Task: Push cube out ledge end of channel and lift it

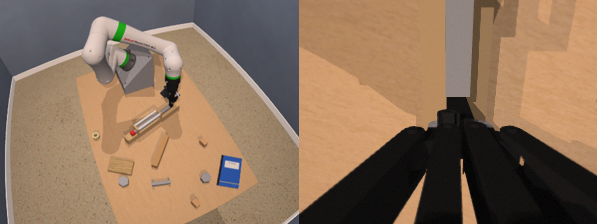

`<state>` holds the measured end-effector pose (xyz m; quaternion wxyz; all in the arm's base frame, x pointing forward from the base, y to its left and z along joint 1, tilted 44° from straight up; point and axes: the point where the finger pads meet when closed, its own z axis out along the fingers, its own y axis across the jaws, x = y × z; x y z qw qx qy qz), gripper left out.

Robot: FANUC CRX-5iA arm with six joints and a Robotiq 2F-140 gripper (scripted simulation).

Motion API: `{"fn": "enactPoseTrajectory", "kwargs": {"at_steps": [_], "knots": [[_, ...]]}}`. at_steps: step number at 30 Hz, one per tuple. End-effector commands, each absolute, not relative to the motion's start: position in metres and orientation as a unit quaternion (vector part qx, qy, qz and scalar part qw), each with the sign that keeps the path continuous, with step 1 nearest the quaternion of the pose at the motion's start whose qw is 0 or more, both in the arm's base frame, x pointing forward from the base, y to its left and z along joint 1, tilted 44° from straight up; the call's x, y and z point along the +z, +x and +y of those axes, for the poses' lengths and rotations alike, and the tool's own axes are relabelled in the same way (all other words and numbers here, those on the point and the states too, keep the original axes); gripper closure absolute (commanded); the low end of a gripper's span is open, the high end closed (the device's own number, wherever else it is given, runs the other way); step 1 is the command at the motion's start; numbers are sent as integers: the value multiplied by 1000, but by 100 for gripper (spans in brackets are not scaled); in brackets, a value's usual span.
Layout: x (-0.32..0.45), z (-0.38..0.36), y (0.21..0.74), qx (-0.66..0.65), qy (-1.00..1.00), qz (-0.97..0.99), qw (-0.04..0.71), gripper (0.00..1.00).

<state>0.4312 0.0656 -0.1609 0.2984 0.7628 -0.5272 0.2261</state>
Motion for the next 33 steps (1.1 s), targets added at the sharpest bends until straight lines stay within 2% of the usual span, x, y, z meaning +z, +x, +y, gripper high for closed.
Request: {"fn": "enactPoseTrajectory", "kwargs": {"at_steps": [1,16,26,33], "knots": [[-158,64,433,227,763,-527,298,90],[-150,56,437,227,763,-527,298,90],[-102,102,435,227,763,-527,298,90],[-100,105,435,227,763,-527,298,90]]}}
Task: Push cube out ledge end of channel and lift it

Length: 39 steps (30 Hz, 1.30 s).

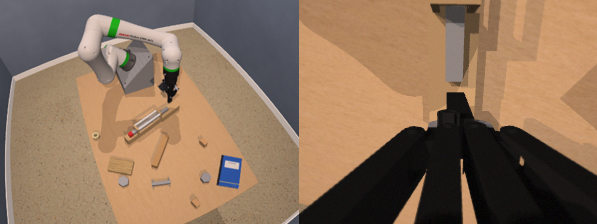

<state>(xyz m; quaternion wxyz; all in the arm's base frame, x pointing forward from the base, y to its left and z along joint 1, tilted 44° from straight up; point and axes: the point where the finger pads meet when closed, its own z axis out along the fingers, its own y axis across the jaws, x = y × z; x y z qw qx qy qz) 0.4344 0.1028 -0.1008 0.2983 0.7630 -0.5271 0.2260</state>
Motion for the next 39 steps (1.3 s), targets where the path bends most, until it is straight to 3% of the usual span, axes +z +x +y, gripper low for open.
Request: {"fn": "enactPoseTrajectory", "kwargs": {"at_steps": [1,30,34,39], "knots": [[-100,105,435,227,763,-527,298,90],[-99,104,436,226,763,-527,297,90],[-51,64,477,219,769,-525,291,90],[-15,24,489,225,765,-527,294,90]]}}
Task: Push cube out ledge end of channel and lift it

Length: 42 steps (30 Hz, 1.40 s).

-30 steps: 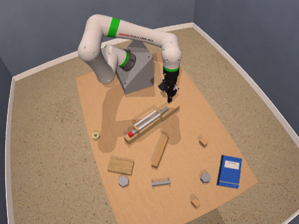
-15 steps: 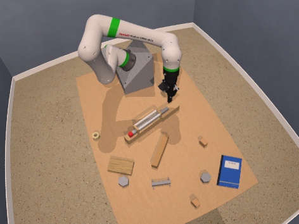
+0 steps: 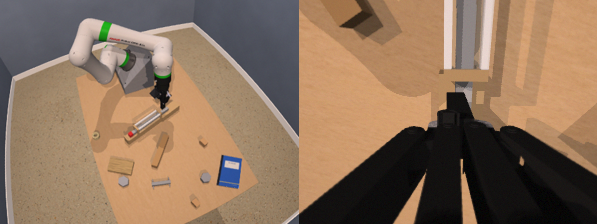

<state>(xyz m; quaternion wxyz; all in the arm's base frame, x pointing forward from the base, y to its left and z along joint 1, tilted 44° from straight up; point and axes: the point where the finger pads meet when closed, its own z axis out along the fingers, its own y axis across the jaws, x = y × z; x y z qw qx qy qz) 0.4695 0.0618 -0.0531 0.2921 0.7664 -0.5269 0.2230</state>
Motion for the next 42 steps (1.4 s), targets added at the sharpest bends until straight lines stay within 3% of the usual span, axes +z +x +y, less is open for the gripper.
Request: {"fn": "enactPoseTrajectory", "kwargs": {"at_steps": [1,5,6,16,42], "knots": [[-15,24,489,225,765,-527,294,90],[23,-18,503,227,763,-527,297,90],[31,-26,506,227,763,-527,297,67],[113,-111,544,227,763,-527,297,67],[111,-118,545,227,763,-527,297,67]]}}
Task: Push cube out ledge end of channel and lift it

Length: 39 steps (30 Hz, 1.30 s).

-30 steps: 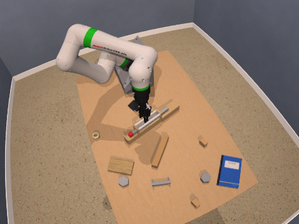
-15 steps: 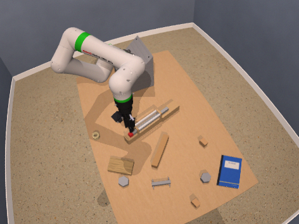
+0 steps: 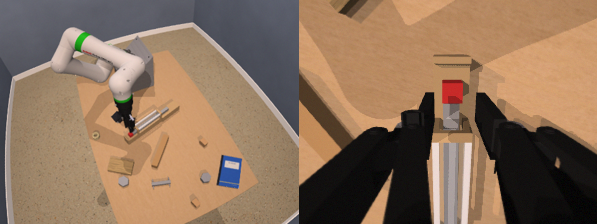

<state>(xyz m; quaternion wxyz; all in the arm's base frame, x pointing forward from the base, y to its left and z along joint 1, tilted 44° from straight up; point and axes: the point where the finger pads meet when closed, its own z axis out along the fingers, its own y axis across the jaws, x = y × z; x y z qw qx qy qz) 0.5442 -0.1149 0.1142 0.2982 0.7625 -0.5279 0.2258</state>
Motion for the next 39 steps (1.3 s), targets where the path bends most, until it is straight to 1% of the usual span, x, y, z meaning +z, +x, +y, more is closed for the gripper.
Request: {"fn": "enactPoseTrajectory", "kwargs": {"at_steps": [1,7,39], "knots": [[107,-122,546,227,763,-527,297,67],[84,-144,547,227,763,-527,297,67],[65,-161,548,227,763,-527,297,67]]}}
